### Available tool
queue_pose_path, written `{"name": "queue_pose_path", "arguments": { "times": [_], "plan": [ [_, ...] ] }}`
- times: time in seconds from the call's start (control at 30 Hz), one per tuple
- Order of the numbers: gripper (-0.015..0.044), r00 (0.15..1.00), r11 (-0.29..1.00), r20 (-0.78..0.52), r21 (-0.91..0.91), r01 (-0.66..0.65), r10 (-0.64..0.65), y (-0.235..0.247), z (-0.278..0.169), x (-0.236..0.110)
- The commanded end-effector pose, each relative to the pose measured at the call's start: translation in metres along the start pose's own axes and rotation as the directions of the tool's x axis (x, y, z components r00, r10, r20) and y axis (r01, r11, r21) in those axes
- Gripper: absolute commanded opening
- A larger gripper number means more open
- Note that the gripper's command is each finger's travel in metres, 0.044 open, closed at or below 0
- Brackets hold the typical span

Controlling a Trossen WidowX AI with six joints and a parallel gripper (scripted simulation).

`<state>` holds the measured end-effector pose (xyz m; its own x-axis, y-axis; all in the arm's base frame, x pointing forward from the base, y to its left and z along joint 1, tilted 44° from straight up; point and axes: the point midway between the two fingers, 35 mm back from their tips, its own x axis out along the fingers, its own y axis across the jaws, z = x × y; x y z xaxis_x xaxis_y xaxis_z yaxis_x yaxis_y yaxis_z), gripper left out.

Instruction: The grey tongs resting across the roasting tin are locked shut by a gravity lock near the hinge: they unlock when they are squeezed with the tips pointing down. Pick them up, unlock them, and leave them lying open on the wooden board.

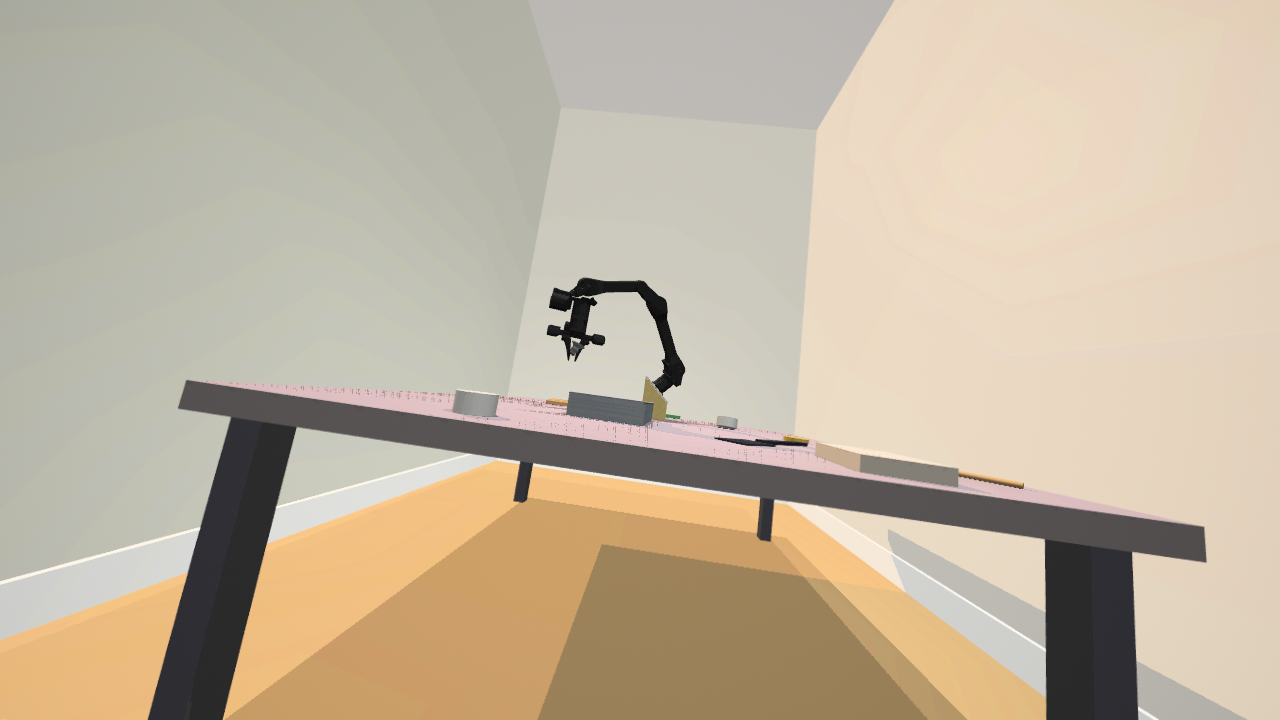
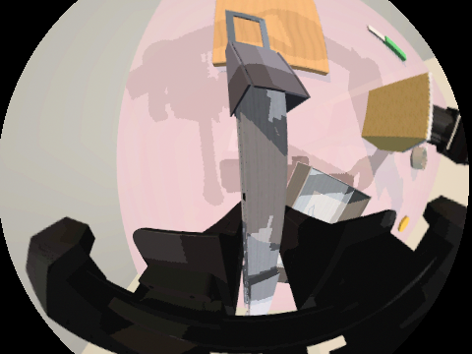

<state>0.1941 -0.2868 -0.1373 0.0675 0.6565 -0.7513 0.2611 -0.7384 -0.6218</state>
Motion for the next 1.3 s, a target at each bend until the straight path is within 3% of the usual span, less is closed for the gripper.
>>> {"name": "queue_pose_path", "arguments": {
  "times": [0.0, 0.33, 0.73, 1.0, 1.27],
  "plan": [
    [-0.015, 1.0, 0.987, -0.002, 0.16, -0.005, 0.005, 0.006, 0.01, -0.003],
    [-0.015, 1.0, 0.849, -0.005, 0.528, 0.007, -0.005, 0.014, 0.034, -0.003],
    [-0.015, 1.0, 0.538, -0.01, 0.843, 0.018, -0.018, 0.021, 0.061, -0.001],
    [-0.015, 1.0, 0.546, -0.009, 0.837, 0.016, -0.015, 0.021, 0.067, -0.003],
    [-0.015, 1.0, 0.658, -0.006, 0.753, 0.0, 0.007, 0.022, 0.12, -0.014]
  ]
}}
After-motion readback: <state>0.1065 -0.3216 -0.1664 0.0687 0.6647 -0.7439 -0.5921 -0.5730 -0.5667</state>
